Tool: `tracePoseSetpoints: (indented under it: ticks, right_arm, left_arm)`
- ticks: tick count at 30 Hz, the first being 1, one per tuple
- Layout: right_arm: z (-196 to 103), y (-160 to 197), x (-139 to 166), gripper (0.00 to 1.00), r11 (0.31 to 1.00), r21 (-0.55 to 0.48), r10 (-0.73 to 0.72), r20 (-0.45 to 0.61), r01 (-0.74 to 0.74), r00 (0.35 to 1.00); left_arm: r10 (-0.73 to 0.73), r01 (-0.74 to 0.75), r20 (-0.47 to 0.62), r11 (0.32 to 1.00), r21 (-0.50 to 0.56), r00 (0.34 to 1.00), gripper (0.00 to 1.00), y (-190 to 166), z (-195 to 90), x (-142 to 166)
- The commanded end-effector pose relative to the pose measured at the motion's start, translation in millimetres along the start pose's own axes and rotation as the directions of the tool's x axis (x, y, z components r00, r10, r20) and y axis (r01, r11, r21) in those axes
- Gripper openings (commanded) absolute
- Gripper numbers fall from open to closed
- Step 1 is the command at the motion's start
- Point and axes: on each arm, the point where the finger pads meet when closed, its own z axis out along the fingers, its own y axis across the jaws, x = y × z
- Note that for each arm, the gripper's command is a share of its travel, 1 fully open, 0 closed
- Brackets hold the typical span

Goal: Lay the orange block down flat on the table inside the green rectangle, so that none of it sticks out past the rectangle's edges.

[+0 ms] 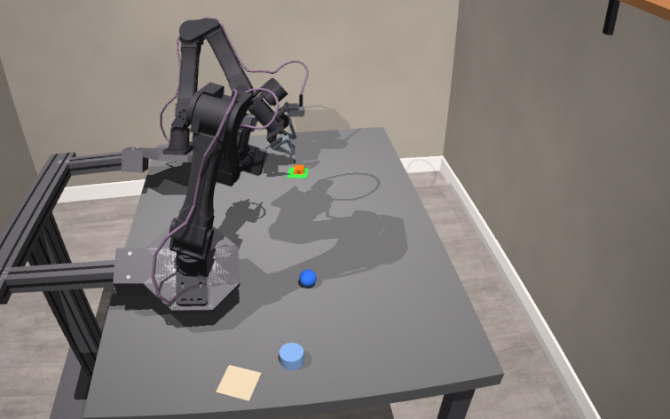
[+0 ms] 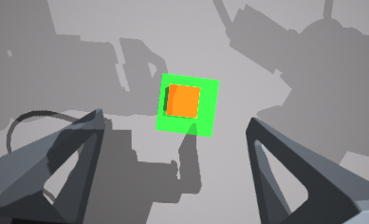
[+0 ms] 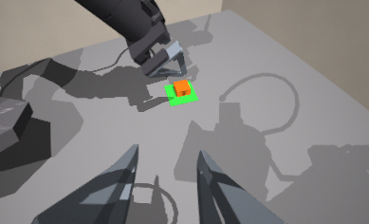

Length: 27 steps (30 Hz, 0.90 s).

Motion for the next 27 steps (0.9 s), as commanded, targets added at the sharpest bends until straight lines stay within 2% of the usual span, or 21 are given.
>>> tracePoseSetpoints:
  ticks: [1,21,27]
  right_arm:
    - [-1.3,4.6,-4.3,0.46,1.000,-0.013,-0.004,0.018,0.004,1.000]
    - [-1.3,4.6,-4.3,0.46,1.000,-0.013,-0.004,0.018,0.004,1.000]
    - [-1.3,4.6,-4.3,0.46,1.000,-0.013,-0.004,0.018,0.004,1.000]
  left_arm:
    - [-0.124,0.129,0.075,0.989,-0.069,0.989,1.00,3.8,-4.4,-12.6]
    - [-0.094,0.097,0.057,0.994,-0.051,0.994,1.00,-1.7,-4.1,-7.7]
    - [-0.106,0.110,0.072,0.992,-0.058,0.992,1.00,3.4,-5.3,-14.3]
